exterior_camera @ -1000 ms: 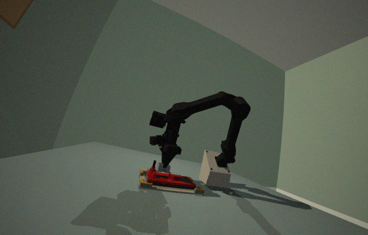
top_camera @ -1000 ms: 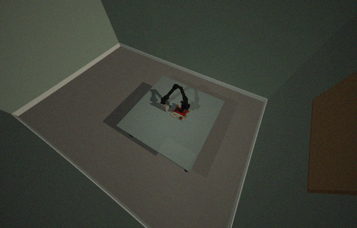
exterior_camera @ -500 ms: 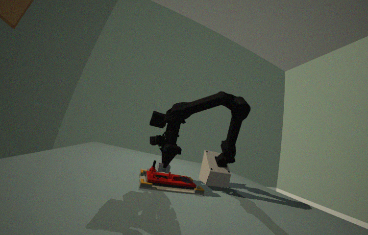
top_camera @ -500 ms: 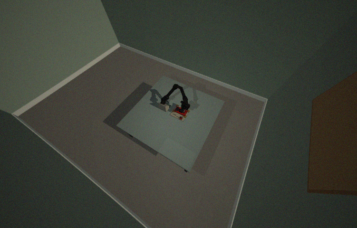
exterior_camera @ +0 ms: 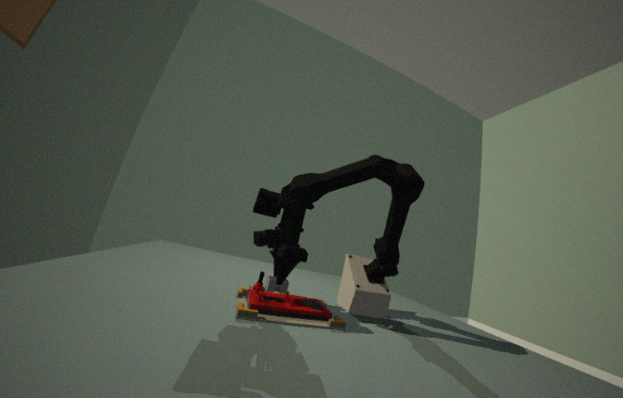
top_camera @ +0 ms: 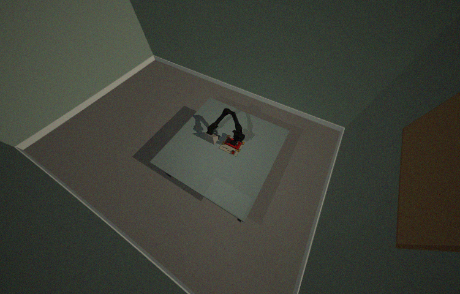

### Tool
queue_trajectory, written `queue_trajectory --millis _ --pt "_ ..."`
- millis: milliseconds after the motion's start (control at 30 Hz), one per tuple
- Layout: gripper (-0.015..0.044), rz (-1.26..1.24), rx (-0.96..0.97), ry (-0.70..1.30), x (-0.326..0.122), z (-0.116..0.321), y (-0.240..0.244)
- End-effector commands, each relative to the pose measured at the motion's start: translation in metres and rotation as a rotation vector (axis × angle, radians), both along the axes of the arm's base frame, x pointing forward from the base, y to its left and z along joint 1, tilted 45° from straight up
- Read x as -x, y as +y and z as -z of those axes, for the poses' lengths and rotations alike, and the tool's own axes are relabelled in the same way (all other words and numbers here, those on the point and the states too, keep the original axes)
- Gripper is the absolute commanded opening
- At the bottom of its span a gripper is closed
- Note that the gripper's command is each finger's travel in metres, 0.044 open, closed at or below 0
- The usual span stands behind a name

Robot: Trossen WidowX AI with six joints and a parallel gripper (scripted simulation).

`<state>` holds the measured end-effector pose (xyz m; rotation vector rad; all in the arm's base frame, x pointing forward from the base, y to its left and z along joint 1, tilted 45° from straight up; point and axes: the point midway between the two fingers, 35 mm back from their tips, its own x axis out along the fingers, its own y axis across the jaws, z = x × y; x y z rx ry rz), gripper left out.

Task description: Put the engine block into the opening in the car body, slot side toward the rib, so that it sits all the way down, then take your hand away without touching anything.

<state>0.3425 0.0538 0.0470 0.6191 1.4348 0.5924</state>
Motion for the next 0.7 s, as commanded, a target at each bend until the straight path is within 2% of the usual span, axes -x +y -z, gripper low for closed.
queue_trajectory --millis 0,667 --pt "0.0159 -0.003 -0.004 -0.005 0.0001 -0.0002 0.0005" --pt "0.0159 0.012 -0.006 0.010 0.0004 0.0033 0.0044"
